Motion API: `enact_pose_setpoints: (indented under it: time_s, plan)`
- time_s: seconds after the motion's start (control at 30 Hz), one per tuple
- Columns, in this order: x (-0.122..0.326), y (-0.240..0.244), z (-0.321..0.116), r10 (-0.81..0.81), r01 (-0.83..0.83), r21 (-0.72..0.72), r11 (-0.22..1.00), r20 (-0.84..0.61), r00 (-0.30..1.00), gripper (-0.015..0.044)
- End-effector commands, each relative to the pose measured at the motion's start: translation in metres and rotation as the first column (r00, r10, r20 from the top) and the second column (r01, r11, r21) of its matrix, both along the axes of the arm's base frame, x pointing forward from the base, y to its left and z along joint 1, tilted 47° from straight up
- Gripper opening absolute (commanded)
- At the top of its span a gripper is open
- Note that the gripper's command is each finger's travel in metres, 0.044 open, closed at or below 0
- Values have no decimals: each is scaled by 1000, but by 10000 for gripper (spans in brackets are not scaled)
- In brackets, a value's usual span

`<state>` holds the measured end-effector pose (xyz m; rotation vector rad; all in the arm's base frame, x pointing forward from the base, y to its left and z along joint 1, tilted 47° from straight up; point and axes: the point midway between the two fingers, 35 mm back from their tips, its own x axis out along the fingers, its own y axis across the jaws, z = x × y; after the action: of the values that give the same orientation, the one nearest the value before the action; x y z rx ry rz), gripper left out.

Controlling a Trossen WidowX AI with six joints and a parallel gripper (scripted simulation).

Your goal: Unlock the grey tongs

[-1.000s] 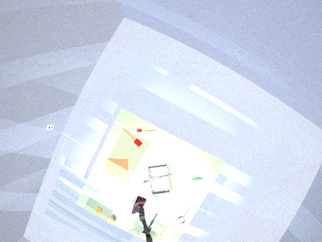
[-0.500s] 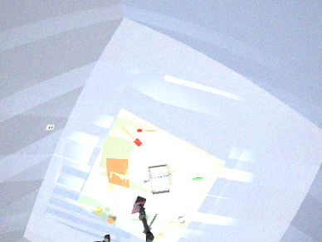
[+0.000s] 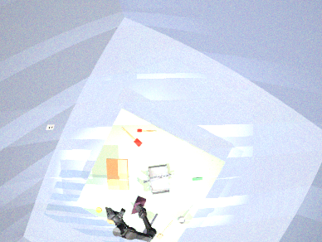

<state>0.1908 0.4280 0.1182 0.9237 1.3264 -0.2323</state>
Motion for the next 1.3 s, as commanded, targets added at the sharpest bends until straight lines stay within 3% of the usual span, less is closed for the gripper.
enact_pose_setpoints:
  time_s: [0.0, 0.23, 0.5, 0.7, 0.93, 1.27]
  plan:
    - [51, -45, -13, -73, 77, -111, 991, 42, 996, 440]
    - [115, -121, -26, -148, 169, -284, 944, 95, 984, 440]
    - [177, -252, -38, -219, 253, -570, 782, 128, 967, 440]
    - [194, -358, -40, -275, 239, -758, 606, 82, 958, 440]
    - [183, -472, -35, -354, 114, -906, 408, -42, 934, 440]
    - [176, -481, -36, -363, 96, -915, 392, -58, 930, 440]
